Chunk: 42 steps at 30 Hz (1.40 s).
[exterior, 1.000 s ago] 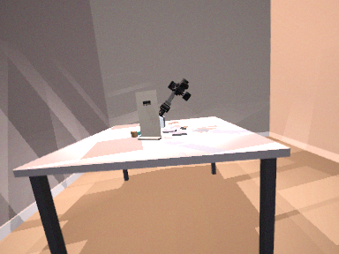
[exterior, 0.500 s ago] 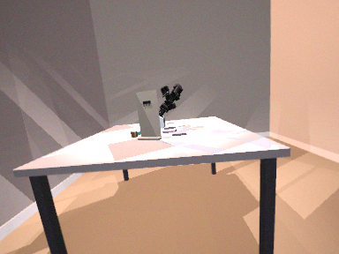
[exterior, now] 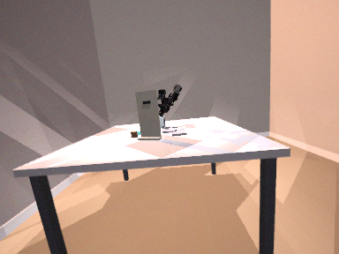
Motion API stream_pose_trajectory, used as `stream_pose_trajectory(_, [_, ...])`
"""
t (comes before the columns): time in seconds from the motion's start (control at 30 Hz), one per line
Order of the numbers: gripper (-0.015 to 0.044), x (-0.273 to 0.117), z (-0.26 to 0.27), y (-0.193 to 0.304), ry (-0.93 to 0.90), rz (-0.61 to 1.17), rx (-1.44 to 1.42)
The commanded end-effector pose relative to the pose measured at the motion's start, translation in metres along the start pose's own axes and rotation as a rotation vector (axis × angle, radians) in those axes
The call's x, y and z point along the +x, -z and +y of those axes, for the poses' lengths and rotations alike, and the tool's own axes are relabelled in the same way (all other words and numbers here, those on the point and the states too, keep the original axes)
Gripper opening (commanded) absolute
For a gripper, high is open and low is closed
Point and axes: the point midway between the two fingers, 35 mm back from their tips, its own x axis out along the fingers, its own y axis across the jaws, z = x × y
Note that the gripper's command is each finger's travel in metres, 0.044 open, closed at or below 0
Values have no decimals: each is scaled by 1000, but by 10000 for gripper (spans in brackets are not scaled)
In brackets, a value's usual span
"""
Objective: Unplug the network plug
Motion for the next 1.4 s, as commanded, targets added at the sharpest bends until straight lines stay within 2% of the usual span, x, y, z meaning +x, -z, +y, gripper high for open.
stream_pose_trajectory(0.0, [156, 8, -1, -3, 1, 3, -6])
stream_pose_trajectory(0.57, [156, 53, 0, -13, 3, 1, -6])
stream_pose_trajectory(1.37, [156, 78, -2, -22, 4, 0, -6])
